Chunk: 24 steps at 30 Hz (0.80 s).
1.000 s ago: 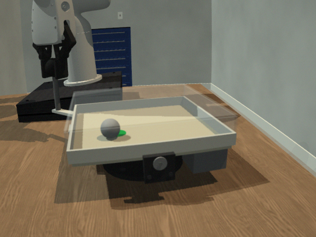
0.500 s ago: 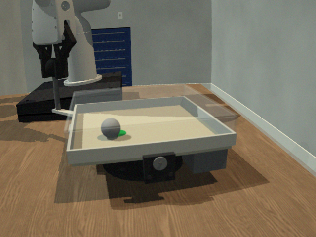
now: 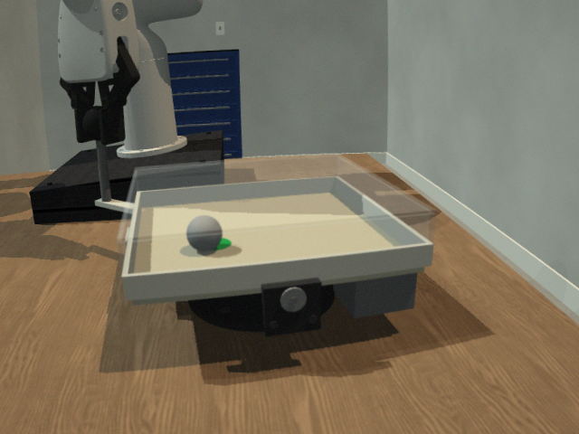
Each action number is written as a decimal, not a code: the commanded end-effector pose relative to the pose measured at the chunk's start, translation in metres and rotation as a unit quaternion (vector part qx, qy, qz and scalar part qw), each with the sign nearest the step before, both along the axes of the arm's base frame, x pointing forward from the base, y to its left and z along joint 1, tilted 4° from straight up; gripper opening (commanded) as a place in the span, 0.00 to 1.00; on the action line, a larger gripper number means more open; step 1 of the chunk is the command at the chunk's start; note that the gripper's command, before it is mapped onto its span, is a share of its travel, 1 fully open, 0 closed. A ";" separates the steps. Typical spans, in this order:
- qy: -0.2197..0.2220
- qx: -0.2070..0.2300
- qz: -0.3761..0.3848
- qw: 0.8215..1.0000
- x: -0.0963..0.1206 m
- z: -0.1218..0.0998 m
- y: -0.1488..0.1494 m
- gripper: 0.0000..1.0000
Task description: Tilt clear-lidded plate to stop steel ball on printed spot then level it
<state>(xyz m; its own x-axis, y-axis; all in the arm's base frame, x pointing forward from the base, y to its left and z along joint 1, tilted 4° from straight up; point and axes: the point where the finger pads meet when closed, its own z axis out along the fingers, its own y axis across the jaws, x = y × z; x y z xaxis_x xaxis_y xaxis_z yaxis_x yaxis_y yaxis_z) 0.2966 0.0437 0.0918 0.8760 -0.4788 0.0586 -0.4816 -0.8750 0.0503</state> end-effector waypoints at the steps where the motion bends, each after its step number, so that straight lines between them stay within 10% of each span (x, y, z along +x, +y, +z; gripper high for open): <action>1: 0.000 0.000 0.001 1.000 0.002 0.001 0.000 0.00; 24: 0.000 0.000 0.001 1.000 0.000 0.001 0.001 0.00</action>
